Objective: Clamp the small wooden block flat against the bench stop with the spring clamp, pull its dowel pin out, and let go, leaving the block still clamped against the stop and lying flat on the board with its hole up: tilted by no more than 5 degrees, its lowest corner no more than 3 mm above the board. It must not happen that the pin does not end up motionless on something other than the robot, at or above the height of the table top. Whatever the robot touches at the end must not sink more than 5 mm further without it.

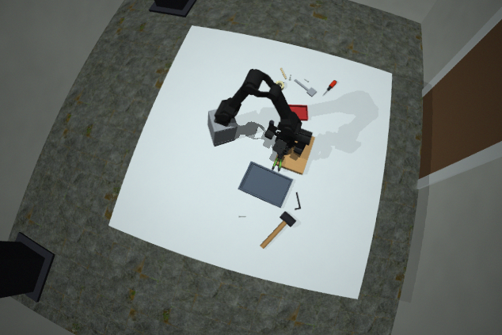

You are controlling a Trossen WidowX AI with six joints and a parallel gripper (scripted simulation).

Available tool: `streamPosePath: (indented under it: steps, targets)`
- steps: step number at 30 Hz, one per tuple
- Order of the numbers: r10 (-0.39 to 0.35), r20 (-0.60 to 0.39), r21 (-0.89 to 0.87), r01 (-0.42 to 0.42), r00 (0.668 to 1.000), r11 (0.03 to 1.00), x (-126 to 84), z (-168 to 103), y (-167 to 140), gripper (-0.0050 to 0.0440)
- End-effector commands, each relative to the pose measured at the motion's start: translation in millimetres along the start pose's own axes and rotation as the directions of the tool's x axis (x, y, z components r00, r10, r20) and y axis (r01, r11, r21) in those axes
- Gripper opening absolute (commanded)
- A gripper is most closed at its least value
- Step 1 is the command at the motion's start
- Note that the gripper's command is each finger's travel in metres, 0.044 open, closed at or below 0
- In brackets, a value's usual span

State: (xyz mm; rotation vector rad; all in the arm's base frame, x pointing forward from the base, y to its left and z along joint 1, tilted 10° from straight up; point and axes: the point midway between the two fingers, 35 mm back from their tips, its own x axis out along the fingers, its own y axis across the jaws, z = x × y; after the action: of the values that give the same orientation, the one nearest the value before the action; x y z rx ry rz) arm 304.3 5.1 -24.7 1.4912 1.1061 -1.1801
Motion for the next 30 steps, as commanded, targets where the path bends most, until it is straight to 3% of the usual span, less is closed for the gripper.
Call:
streamPosePath:
  steps: [1,9,18,30]
  targets:
    - [0.001,0.000,0.122,-0.001,1.000,0.993,-1.3,-0.1,0.4,0.0000]
    - [0.001,0.000,0.359,-0.001,1.000,0.933,-1.6,-0.1,0.4,0.0000]
    - [0.001,0.000,0.495,-0.001,1.000,0.869,-1.8,-0.1,0.4,0.0000]
    - [0.001,0.000,0.536,-0.001,1.000,0.844,-2.1,-0.1,0.4,0.0000]
